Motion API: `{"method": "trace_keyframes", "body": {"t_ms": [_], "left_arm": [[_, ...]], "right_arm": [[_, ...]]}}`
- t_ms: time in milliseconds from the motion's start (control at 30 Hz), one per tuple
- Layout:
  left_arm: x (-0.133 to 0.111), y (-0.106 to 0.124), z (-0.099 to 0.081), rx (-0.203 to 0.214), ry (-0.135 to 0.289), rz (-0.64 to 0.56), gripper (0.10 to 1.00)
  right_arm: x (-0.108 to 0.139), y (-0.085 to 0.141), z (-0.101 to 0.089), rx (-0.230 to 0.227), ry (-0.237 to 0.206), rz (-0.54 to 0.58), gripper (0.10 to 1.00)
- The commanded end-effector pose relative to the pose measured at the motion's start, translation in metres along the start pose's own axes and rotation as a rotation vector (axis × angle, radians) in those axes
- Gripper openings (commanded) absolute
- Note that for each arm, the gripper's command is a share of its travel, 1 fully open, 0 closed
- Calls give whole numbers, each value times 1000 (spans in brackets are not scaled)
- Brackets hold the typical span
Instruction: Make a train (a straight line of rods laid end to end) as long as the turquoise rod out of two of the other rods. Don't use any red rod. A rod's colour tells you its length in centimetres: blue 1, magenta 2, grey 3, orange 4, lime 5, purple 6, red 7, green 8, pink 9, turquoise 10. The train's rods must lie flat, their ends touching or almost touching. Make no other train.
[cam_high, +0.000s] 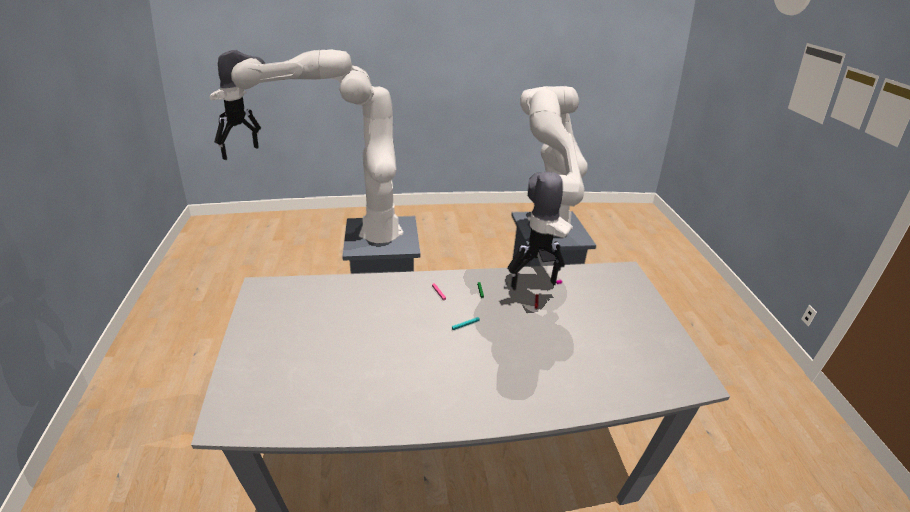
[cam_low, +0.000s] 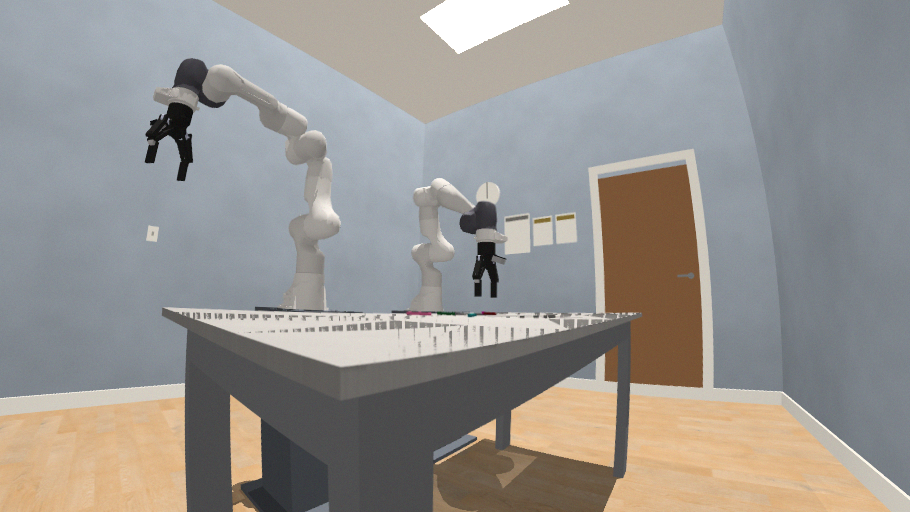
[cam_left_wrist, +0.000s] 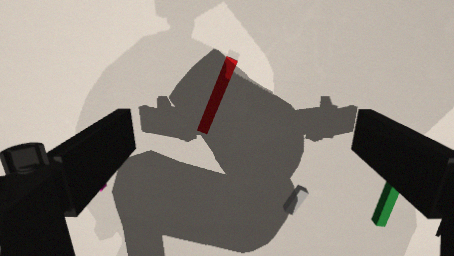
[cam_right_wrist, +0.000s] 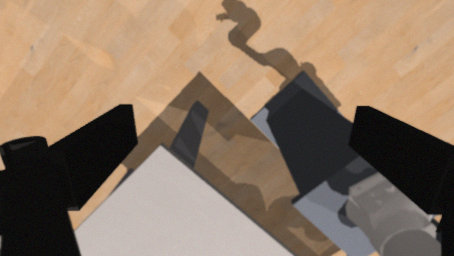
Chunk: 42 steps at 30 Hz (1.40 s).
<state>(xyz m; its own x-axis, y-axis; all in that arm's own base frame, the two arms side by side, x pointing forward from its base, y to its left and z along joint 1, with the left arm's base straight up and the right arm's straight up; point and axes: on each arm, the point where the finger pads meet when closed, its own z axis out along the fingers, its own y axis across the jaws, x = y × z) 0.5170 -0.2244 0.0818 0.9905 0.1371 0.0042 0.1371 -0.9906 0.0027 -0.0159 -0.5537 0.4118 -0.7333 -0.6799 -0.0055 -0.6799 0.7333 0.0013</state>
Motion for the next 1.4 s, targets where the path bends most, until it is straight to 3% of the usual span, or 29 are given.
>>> {"method": "trace_keyframes", "body": {"t_ms": [0,833,1033,1367], "left_arm": [[0,0,1,5,-3,-167,1000],[14,-5,1,5,-3,-614,1000],[16,-5,1,5,-3,-683,1000],[16,-6,1,5,-3,-689,1000]], "right_arm": [[2,1,-1,1,5,-5,1000],[2,1,-1,1,5,-5,1000],[2,1,-1,1,5,-5,1000],[2,1,-1,1,5,-5,1000]]}}
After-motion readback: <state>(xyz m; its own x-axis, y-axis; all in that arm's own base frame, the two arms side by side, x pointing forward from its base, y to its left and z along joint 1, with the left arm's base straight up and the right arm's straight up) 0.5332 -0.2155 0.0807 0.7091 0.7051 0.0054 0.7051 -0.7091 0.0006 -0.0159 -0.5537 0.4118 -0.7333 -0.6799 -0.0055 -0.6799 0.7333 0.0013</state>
